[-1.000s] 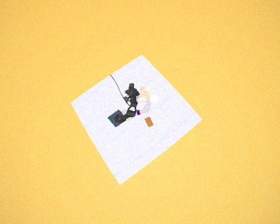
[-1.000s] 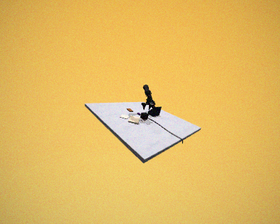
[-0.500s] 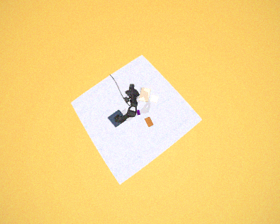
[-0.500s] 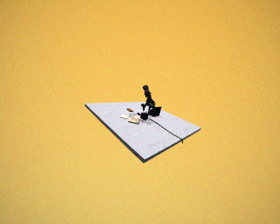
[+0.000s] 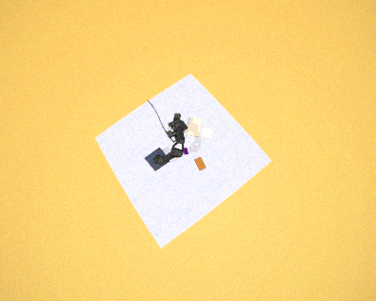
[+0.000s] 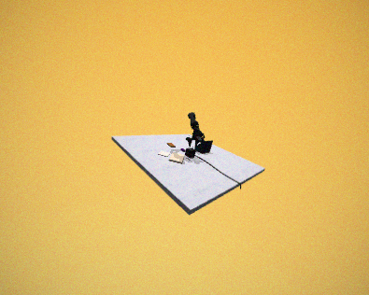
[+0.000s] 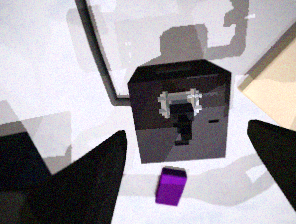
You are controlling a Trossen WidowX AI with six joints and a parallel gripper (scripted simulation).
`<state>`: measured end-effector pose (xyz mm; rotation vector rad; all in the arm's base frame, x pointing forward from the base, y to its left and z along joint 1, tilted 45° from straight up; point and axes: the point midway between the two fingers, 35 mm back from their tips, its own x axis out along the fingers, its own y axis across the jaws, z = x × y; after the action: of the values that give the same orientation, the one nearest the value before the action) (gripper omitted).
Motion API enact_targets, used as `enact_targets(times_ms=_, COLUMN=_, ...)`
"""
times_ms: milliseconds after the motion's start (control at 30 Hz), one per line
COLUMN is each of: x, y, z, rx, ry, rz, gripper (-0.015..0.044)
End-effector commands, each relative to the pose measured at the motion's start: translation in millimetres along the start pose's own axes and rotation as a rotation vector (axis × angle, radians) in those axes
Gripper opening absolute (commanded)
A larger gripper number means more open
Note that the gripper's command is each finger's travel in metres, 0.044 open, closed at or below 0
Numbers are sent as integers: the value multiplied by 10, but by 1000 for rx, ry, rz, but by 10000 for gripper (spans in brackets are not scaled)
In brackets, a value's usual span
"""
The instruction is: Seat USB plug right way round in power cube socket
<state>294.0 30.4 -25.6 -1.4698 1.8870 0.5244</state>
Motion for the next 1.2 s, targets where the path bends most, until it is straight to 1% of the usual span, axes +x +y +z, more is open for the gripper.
enact_targets(times_ms=0, x=-3, y=-1, z=1, rx=1, ry=-1, rz=0, gripper=282)
enact_targets(times_ms=367, x=-3, y=-1, z=1, rx=1, ry=-1, rz=0, gripper=0)
enact_targets(times_ms=1167, x=-39, y=0, z=2, rx=0, ry=-1, rz=0, gripper=0)
